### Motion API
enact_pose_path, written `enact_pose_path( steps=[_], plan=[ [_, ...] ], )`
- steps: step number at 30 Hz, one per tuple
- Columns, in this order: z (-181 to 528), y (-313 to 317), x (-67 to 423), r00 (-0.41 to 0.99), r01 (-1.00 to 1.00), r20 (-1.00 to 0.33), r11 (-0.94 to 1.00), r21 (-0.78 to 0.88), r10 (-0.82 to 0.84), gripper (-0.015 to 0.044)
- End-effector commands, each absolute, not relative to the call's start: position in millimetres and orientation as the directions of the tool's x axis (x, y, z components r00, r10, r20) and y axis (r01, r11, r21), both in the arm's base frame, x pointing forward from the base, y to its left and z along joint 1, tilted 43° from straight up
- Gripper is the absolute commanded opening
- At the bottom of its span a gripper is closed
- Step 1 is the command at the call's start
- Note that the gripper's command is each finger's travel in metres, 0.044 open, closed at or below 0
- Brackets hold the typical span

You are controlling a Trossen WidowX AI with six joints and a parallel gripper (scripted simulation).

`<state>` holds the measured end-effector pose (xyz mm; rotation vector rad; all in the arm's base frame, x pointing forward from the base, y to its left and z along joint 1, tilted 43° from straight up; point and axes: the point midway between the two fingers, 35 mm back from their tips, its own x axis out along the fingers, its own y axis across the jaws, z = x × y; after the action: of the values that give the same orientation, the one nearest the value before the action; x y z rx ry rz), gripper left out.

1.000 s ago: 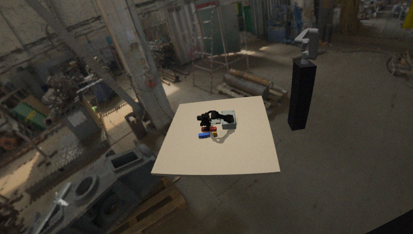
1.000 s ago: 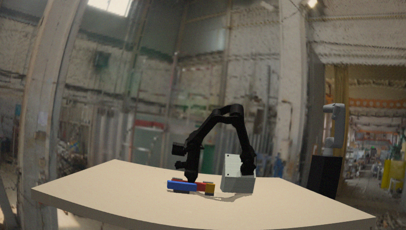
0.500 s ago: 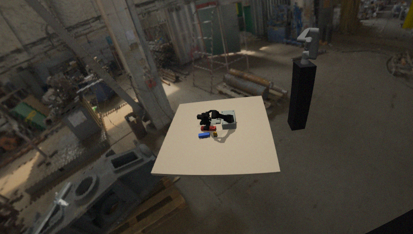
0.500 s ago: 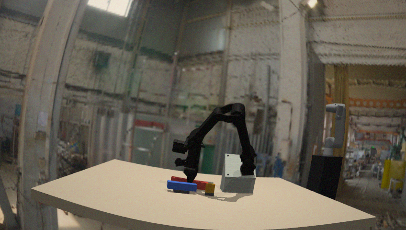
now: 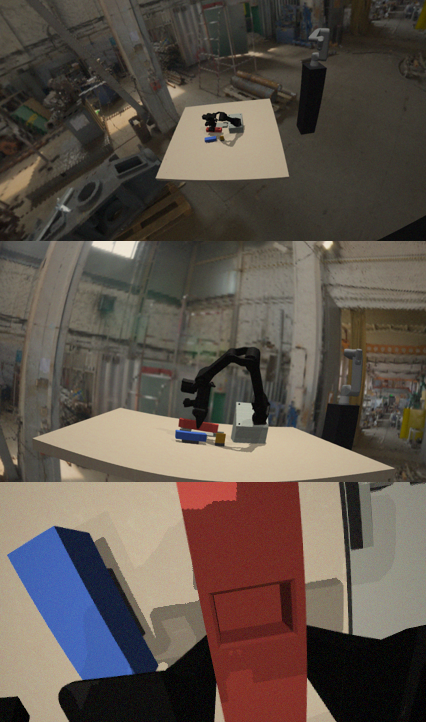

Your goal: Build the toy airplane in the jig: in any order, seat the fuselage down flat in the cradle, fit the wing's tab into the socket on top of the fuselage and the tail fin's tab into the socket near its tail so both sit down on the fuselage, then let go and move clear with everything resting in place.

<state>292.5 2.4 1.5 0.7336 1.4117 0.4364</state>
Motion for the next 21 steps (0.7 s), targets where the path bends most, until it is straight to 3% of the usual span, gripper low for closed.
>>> enact_pose_path(
  steps=[1,21],
  plan=[
    [11,-7,293,0.133,0.137,-0.733,0.72,0.68,0.667,0.0],
    [57,-44,279,0.099,0.121,-0.734,0.724,0.679,0.672,0.0]
  ],
)
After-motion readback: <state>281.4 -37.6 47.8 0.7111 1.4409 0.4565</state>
